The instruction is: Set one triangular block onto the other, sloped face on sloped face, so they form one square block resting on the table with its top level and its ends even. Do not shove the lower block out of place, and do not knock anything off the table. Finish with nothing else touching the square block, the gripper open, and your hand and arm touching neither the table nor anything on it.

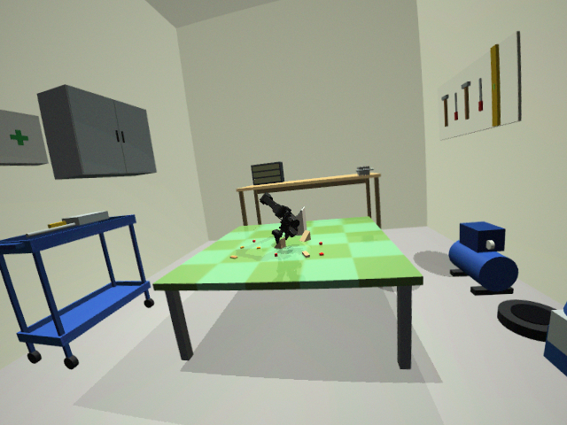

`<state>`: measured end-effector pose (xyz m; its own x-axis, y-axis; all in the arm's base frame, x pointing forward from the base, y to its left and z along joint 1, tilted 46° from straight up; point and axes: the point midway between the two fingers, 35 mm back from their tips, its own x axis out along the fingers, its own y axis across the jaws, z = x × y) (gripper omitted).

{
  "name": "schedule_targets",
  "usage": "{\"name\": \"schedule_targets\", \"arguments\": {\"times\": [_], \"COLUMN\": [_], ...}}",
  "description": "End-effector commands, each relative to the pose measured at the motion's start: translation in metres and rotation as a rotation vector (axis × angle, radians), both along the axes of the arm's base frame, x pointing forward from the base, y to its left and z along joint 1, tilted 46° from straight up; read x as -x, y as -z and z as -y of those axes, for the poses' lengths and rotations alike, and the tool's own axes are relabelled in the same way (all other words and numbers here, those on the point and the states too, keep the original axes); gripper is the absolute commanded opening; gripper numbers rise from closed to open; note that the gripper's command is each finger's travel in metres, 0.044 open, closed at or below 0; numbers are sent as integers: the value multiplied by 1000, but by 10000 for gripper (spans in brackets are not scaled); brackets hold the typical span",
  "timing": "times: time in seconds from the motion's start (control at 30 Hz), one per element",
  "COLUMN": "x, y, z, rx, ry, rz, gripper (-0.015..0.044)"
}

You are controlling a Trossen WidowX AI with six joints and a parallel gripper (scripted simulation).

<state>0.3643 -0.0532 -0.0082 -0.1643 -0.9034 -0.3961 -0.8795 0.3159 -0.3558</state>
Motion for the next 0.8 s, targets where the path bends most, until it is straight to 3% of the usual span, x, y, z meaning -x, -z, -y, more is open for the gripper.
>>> {"name": "schedule_targets", "arguments": {"times": [0.0,0.67,0.77], "x": [4,15,15], "y": [4,15,15], "z": [7,33,33], "rx": [11,36,36], "ry": [2,23,23], "rz": [-17,-41,-41], "gripper": [440,440,361]}}
